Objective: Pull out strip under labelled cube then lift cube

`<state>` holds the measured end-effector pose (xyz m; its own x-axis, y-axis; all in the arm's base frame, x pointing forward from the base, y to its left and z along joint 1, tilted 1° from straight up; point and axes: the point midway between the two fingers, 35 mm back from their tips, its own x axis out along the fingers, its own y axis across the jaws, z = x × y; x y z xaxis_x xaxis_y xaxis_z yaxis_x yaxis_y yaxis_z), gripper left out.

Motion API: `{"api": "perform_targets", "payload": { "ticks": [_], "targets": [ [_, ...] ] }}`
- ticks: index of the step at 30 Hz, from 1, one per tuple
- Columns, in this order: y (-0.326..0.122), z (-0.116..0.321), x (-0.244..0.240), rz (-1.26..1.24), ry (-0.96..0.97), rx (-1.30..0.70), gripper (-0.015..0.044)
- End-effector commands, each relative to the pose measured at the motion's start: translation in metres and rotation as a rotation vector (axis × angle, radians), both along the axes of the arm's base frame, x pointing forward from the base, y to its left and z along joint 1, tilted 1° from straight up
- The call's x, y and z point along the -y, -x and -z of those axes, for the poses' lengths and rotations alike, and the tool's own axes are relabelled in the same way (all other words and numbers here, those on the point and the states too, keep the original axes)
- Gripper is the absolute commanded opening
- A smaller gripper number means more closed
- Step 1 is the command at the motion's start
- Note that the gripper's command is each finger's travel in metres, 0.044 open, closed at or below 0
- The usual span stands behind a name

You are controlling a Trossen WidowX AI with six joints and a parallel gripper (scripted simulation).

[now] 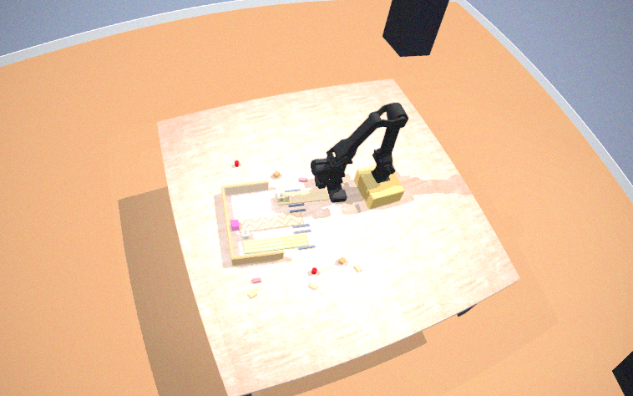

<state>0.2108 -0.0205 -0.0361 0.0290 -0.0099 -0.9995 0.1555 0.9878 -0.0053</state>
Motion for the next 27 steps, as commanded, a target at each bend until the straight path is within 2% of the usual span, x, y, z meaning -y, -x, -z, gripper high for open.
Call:
{"api": "perform_targets", "payload": {
  "ticks": [1, 19, 24, 27],
  "targets": [
    [0.011, 0.004, -0.002, 0.005, -0.007, -0.03, 0.0],
    [0.011, 0.004, -0.002, 0.005, -0.007, -0.03, 0.0],
    [-0.001, -0.04, 0.0, 0.005, -0.007, -0.028, 0.0],
    [-0.001, -0.043, 0.0, 0.005, -0.007, -0.029, 0.0]
  ]
}}
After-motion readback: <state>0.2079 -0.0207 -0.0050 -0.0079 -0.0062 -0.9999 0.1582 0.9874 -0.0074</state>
